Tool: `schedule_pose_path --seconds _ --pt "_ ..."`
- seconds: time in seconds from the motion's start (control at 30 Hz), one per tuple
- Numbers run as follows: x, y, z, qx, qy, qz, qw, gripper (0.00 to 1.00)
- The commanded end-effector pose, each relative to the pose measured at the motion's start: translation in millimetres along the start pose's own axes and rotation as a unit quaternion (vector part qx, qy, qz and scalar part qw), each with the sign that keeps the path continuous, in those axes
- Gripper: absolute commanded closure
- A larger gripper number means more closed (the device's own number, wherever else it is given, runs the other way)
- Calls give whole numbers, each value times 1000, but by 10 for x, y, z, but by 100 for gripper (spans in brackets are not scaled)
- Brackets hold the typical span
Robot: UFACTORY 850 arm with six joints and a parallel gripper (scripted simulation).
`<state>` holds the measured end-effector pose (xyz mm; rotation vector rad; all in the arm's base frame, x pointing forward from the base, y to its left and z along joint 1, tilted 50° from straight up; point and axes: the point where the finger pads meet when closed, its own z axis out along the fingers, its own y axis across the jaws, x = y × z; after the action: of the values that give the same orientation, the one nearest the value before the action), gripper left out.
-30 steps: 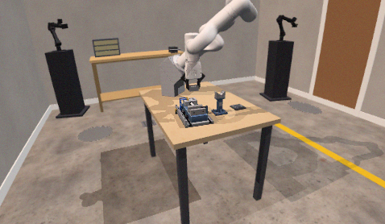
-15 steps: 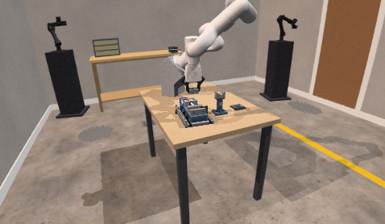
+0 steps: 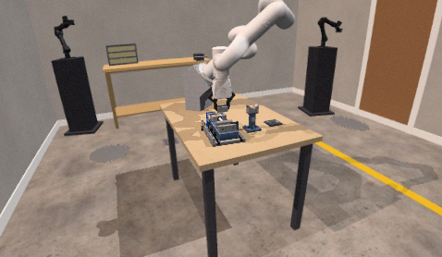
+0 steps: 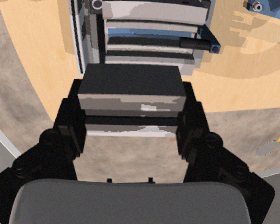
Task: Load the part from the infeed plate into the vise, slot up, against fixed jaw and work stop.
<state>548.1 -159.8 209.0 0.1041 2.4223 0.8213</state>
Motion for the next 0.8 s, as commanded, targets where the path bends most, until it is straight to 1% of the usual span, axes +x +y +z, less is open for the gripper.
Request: schedule_pose_path --seconds 0.0,0.13,0.2,0.57,0.77 --pt "-8 -3 71 0 -1 0 1000 100" --pt "-9 -3 145 0 -1 0 1000 100" --pt "-9 -3 145 0 -1 0 1000 100" --pt "-11 -4 311 0 -1 0 1000 100" --pt "-12 -5 354 0 -1 0 1000 100"
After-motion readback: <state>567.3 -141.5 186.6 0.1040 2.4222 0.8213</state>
